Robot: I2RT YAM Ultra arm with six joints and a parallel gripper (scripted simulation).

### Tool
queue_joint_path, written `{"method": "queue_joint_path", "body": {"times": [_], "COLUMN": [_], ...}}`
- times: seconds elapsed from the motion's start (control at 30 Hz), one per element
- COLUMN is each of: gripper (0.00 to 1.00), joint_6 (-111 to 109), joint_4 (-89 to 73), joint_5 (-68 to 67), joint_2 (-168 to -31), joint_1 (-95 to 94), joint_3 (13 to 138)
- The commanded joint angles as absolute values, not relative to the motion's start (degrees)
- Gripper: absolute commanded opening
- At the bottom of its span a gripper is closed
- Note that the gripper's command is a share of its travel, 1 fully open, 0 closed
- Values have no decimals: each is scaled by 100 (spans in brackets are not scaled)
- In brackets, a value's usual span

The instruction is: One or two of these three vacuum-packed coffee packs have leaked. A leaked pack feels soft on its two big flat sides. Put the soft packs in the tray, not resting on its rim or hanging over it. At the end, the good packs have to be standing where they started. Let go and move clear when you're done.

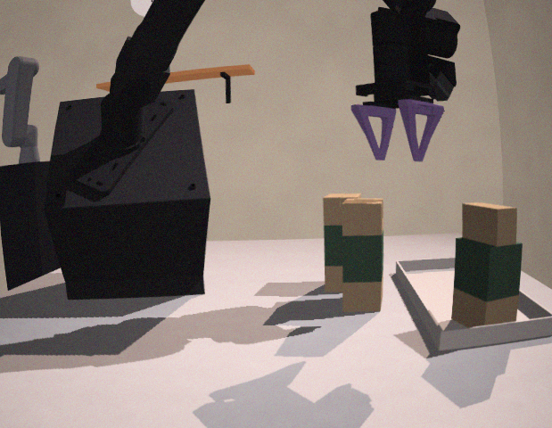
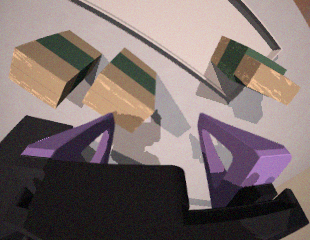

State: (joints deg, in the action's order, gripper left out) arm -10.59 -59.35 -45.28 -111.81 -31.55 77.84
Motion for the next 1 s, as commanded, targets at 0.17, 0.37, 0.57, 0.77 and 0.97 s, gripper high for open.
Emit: {"method": "queue_joint_path", "body": {"times": [0.17,0.37,0.57,0.77,0.97], "gripper": [79,79,79,79,79], "joint_6": [-2898,-4087,-4805,-5344,-5403], "joint_4": [-5596,-5479,-5338,-5205,-5160], "joint_5": [-4552,-4579,-4569,-4552,-4539], "joint_2": [-10933,-10873,-10787,-10700,-10660], "joint_1": [-3500,-3686,-3778,-3840,-3837], "joint_3": [7220,6820,6553,6342,6436]}}
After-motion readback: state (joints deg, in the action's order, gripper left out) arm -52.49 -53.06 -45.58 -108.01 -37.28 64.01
